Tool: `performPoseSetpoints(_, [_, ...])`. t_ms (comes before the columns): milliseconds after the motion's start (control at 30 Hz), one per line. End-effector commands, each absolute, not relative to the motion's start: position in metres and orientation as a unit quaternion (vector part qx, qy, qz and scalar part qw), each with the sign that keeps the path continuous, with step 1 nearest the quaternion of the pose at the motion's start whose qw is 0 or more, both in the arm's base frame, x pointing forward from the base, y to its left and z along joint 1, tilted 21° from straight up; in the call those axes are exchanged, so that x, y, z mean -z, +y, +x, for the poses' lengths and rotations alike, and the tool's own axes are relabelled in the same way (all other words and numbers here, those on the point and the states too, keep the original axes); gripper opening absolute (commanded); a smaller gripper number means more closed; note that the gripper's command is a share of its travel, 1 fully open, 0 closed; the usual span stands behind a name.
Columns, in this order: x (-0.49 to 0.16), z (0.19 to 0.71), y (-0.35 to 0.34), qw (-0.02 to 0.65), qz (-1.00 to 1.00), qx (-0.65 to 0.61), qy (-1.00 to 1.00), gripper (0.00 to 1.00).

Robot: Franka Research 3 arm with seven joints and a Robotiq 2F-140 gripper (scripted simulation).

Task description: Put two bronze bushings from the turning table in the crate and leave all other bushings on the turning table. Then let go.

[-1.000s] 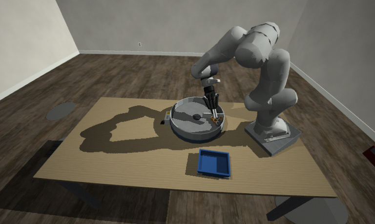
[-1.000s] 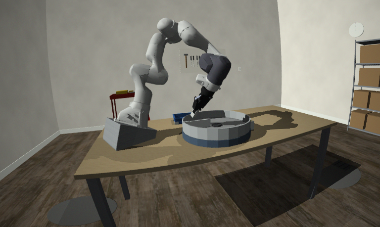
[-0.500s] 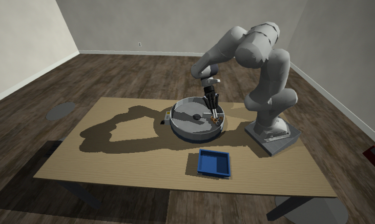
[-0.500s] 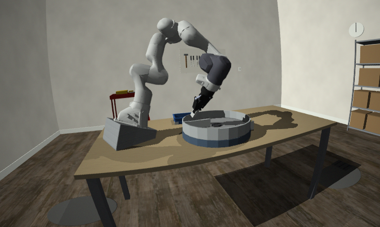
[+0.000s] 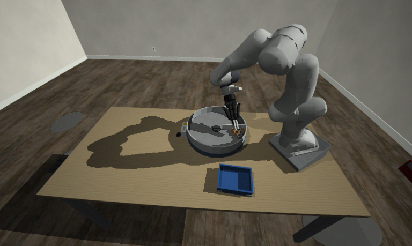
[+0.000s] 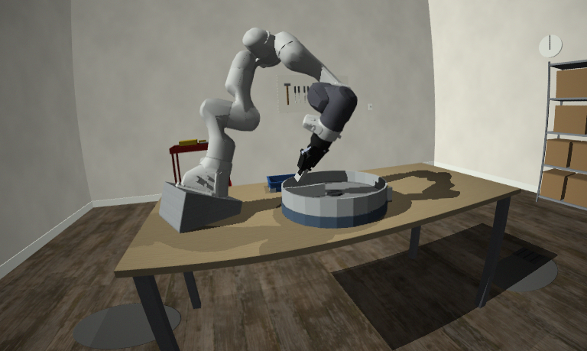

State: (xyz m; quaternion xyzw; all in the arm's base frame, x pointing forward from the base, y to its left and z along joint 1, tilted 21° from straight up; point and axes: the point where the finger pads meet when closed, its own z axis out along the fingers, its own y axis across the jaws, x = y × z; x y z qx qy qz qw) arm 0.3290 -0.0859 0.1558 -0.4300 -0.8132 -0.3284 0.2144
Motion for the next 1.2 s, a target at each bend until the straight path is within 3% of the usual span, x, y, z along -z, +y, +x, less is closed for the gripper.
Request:
performPoseSetpoints(0, [-0.1561, 0.3303, -0.0849, 0.215, -0.431, 0.328, -0.812, 0.06])
performPoseSetpoints(1167, [-0.1533, 0.3312, -0.0843, 0.215, -0.431, 0.328, -0.812, 0.06])
